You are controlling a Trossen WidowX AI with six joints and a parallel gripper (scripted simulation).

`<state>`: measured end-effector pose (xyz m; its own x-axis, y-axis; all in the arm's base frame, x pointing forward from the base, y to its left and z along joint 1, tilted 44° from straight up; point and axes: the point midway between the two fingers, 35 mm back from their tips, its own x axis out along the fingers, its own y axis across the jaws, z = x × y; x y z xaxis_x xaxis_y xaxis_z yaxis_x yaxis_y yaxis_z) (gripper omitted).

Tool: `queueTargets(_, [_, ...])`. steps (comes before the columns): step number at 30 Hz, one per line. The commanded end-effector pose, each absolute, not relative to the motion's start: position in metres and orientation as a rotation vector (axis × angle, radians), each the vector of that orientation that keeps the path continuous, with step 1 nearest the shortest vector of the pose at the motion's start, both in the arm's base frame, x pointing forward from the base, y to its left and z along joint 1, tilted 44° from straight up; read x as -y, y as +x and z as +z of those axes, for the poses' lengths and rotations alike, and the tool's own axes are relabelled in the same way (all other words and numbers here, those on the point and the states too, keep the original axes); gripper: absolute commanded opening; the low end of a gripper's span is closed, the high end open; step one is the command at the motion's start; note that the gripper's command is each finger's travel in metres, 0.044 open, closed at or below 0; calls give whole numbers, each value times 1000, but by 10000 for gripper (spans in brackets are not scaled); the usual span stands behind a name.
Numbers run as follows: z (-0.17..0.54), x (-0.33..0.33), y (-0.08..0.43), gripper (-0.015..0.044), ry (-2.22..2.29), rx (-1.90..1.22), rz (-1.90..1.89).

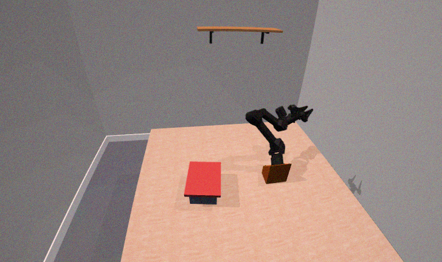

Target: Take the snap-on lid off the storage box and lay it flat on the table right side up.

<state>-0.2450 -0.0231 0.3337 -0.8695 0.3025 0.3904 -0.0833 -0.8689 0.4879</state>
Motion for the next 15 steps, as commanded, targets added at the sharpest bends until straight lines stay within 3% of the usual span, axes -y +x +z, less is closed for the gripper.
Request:
queueTargets(1, [334,25,-245,374,688,-700,2773])
queueTargets(6, [338,69,-242,243,635,-905,2903])
queueTargets(15, [344,144,-217,235,466,-1267,3104])
